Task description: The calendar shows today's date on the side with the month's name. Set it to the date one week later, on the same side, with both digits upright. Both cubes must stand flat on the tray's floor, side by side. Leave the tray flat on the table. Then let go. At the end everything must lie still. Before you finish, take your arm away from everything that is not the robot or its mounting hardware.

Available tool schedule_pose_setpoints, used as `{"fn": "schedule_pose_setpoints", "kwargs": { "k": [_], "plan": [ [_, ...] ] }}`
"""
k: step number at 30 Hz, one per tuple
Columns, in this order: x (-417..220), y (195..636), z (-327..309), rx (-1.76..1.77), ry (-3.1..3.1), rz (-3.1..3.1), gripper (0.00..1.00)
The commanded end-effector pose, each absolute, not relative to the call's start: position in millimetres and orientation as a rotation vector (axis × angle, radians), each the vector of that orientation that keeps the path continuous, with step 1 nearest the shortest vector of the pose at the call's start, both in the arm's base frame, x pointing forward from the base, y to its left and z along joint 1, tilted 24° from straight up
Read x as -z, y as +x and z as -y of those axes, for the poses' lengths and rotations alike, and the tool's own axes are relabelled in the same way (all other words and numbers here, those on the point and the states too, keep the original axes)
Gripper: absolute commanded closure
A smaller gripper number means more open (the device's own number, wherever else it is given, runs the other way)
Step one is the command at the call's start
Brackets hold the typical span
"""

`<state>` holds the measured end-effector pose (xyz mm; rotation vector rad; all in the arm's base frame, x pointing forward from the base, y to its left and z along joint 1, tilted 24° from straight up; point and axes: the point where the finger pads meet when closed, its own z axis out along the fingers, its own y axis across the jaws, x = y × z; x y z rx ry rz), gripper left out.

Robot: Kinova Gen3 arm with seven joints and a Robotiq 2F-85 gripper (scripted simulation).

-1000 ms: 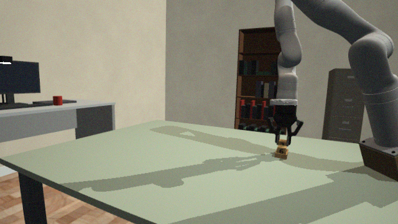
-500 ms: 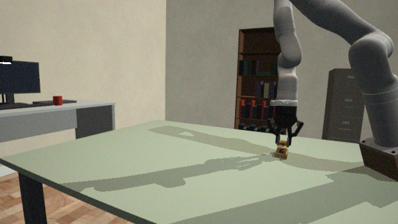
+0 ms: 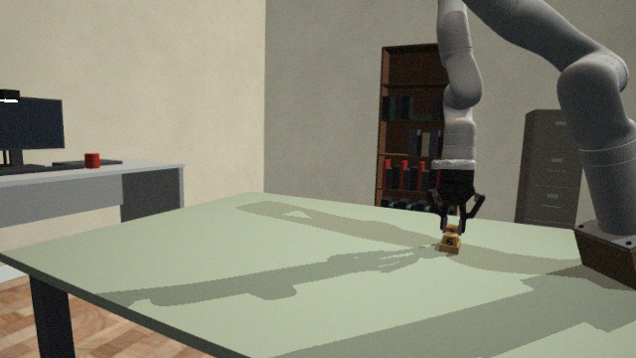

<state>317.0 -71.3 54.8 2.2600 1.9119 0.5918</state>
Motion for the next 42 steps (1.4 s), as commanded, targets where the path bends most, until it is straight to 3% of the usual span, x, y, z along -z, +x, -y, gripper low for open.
{"fn": "schedule_pose_setpoints", "kwargs": {
  "k": [1,42],
  "plan": [
    [-54.3,315.9,70.1,-0.595,2.258,-1.915,0.74],
    [-54.9,317.1,69.2,-0.593,2.236,-1.934,0.74]
  ]
}}
